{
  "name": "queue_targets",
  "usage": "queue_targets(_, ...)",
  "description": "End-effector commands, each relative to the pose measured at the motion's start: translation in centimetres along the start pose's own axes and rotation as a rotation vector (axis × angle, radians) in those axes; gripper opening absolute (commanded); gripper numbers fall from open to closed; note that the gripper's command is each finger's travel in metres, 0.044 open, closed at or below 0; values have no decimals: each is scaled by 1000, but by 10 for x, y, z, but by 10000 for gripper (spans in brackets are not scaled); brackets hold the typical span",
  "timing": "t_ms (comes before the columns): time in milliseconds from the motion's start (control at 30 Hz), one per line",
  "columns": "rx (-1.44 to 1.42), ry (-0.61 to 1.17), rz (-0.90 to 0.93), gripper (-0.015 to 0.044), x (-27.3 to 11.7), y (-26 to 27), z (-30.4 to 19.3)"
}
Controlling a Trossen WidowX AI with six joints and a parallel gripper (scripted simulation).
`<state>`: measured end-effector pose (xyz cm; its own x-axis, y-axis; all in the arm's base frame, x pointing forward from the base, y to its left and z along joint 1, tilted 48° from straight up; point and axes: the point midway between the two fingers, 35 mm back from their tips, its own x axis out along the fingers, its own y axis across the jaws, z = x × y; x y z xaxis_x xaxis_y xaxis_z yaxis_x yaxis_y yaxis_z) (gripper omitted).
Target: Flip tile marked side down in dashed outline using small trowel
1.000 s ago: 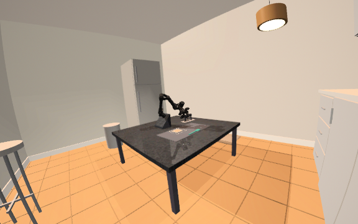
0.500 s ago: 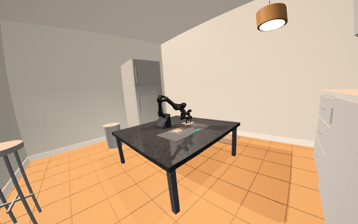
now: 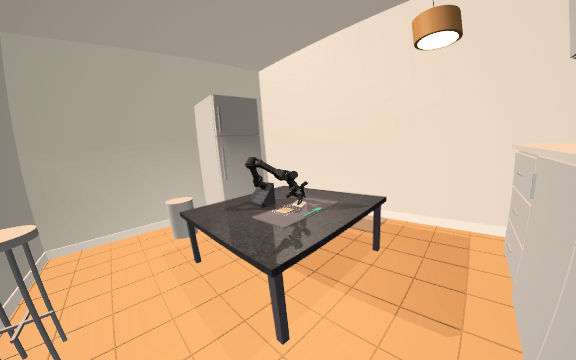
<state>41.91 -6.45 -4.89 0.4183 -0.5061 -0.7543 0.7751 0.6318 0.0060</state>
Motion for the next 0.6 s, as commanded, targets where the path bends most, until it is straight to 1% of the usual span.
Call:
queue_targets(0, -56, 54, 11, 0, -1, -10, 34)
queue_targets(133, -102, 88, 28, 0, -2, -22, 58)
queue_targets(333, -145, 128, 41, 0, -3, -34, 75)
queue_targets(567, -240, 239, 80, 0, -13, -62, 109)
